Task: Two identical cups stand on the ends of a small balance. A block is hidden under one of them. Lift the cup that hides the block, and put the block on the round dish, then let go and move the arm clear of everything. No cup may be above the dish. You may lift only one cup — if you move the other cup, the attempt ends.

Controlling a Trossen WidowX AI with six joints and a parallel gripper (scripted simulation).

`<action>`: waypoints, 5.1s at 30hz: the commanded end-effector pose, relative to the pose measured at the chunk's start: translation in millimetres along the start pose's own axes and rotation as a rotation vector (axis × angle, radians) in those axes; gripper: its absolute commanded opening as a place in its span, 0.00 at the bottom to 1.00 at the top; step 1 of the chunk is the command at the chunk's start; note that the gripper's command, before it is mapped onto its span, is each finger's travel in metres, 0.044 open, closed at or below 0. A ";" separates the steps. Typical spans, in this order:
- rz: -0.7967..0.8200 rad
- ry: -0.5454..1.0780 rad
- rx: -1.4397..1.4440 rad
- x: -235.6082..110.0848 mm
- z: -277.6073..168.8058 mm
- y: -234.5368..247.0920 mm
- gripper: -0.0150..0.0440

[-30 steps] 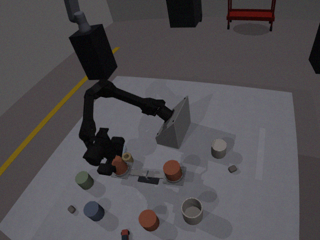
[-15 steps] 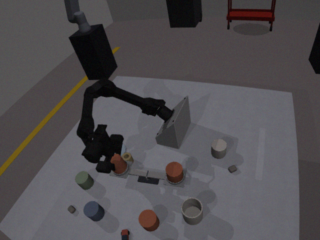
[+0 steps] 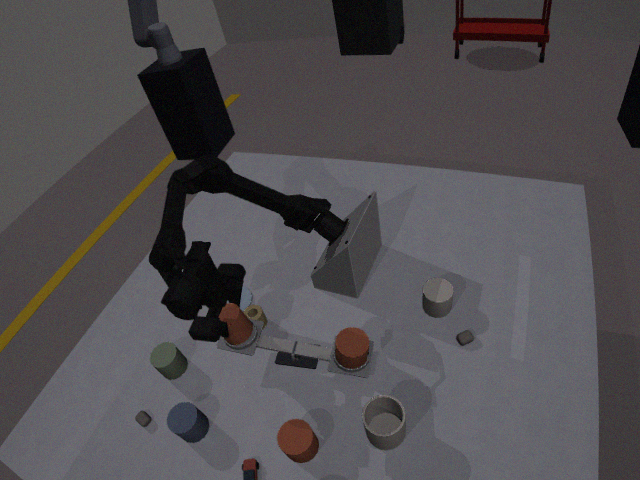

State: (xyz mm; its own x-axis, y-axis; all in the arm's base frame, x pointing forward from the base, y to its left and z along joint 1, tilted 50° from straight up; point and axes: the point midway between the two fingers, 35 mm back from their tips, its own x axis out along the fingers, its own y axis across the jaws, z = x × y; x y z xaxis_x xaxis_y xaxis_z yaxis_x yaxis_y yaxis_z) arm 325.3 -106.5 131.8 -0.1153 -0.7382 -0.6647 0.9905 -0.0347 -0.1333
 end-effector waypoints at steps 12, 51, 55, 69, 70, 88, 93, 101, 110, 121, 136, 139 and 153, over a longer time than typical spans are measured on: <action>0.030 -0.011 0.007 -23.1 5.0 2.4 0.25; 0.070 -0.012 -0.023 -73.5 4.0 -3.9 0.25; 0.059 -0.017 -0.028 -67.0 3.6 -3.5 0.25; 0.059 -0.017 -0.028 -67.0 3.6 -3.5 0.25; 0.059 -0.017 -0.028 -67.0 3.6 -3.5 0.25; 0.059 -0.017 -0.028 -67.0 3.6 -3.5 0.25; 0.059 -0.017 -0.028 -67.0 3.6 -3.5 0.25; 0.059 -0.017 -0.028 -67.0 3.6 -3.5 0.25; 0.052 -0.006 -0.022 -58.5 23.0 -18.9 0.25; 0.030 0.016 -0.003 -33.3 71.7 -75.7 0.25; 0.008 0.032 0.000 -6.3 100.0 -158.0 0.25; 0.000 0.024 0.010 -1.9 103.7 -175.6 0.25; -0.044 -0.021 0.048 11.5 105.5 -240.5 0.25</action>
State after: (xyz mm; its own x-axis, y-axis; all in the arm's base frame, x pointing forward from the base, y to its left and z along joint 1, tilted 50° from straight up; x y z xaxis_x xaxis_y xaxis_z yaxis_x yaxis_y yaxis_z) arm 101.6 -177.7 233.8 -0.1561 -0.7414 -0.6526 0.9872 -0.0957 -0.1274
